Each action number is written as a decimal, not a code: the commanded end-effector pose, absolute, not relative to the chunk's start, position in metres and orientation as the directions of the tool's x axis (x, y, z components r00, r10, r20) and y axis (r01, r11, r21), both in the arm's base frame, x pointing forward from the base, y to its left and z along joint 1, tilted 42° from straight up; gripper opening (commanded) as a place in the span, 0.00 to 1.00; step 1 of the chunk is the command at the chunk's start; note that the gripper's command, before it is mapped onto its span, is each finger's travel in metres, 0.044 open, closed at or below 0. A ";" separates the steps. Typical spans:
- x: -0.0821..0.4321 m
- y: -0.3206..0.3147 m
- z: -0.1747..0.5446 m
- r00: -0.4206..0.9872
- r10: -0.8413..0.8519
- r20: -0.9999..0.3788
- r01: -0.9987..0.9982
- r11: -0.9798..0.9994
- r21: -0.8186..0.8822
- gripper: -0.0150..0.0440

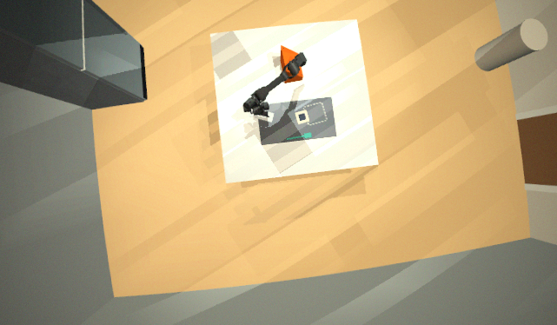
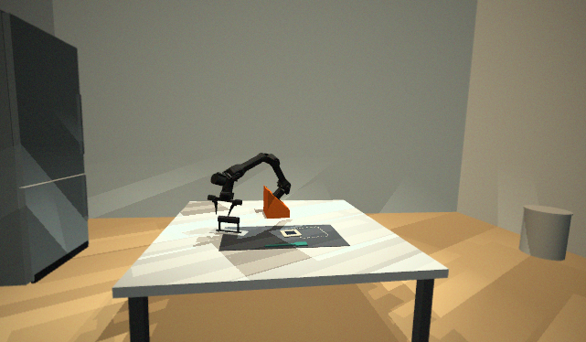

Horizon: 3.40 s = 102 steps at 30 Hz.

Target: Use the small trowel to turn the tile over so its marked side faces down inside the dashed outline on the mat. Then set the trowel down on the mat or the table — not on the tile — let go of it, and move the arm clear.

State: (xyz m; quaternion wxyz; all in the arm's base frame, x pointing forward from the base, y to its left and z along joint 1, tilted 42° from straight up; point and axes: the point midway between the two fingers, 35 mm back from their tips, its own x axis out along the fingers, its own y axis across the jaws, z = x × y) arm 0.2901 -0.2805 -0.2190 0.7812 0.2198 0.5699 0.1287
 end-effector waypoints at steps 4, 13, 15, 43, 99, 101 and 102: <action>0.291 -0.284 -0.219 0.375 0.406 -0.833 0.247 0.823 0.512 0.76; 0.290 -0.283 -0.220 0.427 0.363 -0.828 0.436 0.720 0.540 0.76; 0.289 -0.283 -0.220 0.439 0.353 -0.826 0.476 0.689 0.547 0.76; 0.266 -0.263 -0.214 0.565 0.223 -0.794 0.820 -0.051 0.570 0.76; 0.288 -0.208 -0.223 0.713 0.141 -0.687 0.538 -0.738 0.408 0.76; 0.290 -0.207 -0.225 0.713 0.141 -0.687 0.538 -0.738 0.408 0.76; 0.291 -0.207 -0.226 0.714 0.140 -0.686 0.538 -0.738 0.408 0.76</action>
